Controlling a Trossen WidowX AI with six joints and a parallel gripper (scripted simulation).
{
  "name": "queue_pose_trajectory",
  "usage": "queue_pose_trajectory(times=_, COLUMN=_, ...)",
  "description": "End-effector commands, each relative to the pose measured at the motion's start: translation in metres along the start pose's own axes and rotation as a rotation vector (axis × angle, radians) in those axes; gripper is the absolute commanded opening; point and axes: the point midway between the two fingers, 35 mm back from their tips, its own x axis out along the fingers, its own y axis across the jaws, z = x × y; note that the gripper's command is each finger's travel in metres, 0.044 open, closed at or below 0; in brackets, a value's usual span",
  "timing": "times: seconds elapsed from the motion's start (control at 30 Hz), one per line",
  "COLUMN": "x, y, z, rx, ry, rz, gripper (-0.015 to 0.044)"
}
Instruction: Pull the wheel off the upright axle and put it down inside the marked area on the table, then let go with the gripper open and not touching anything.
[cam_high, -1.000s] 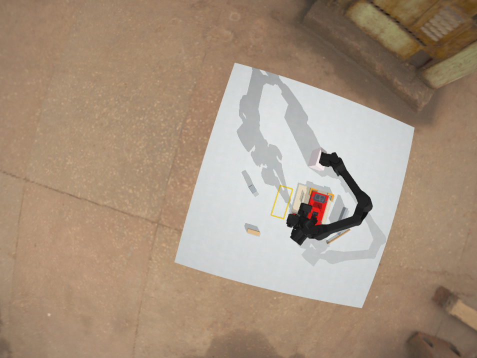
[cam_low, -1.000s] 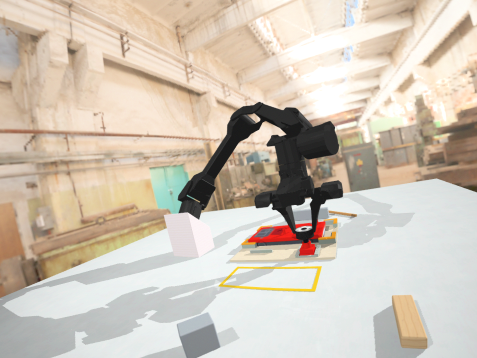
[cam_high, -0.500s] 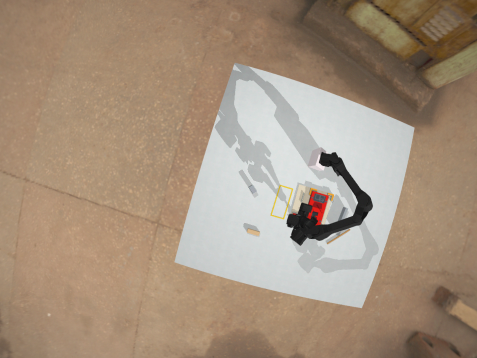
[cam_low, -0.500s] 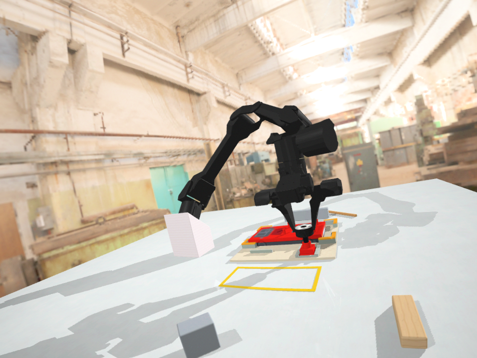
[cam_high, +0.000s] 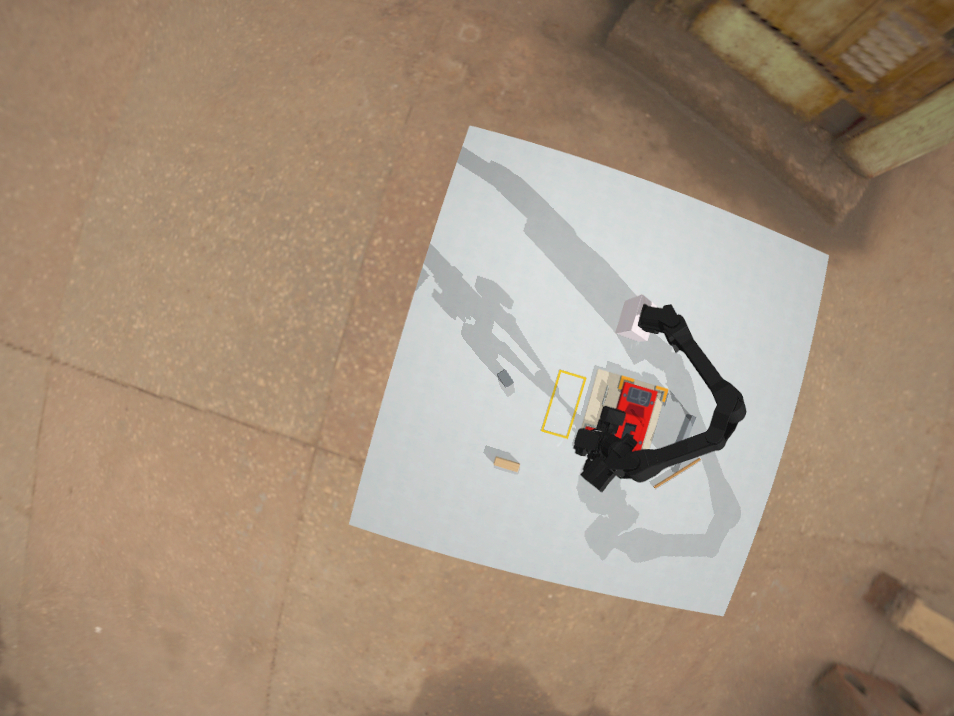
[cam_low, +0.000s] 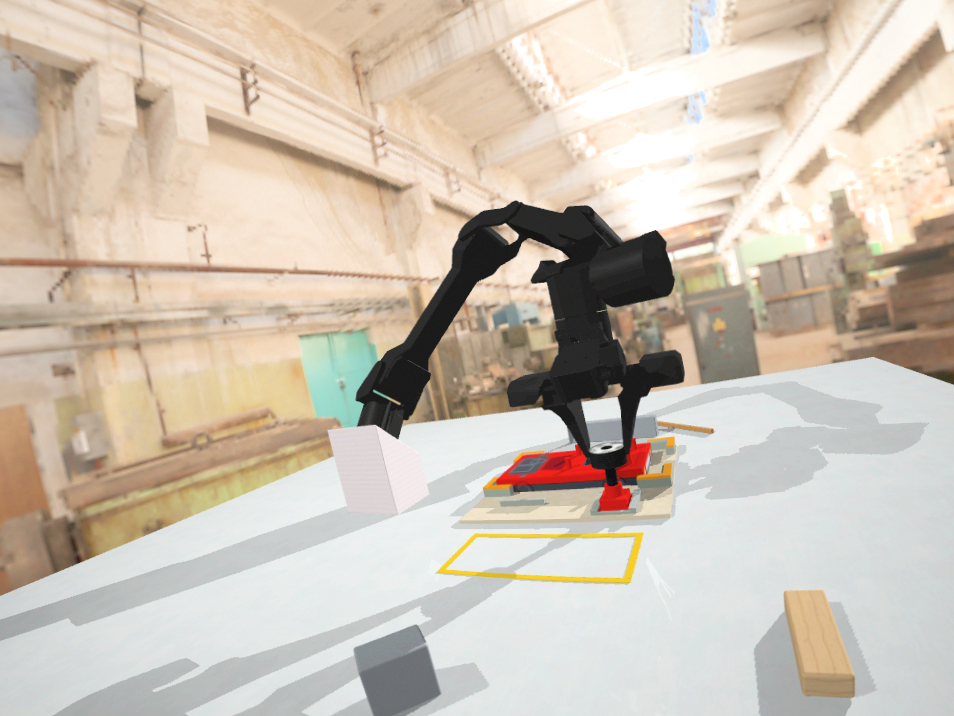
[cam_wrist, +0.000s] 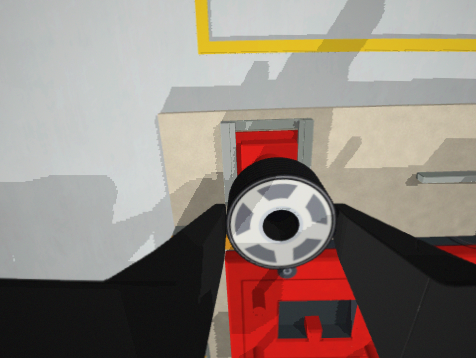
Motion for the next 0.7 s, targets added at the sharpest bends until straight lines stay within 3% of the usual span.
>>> queue_pose_trajectory(times=0.0, x=-0.0023, y=0.0004, z=0.0004, rx=-0.006, ry=-0.005, rz=0.001, gripper=0.0)
queue_pose_trajectory(times=0.67, x=-0.0088, y=0.0002, z=0.0004, rx=-0.005, ry=-0.004, rz=0.002, gripper=0.0)
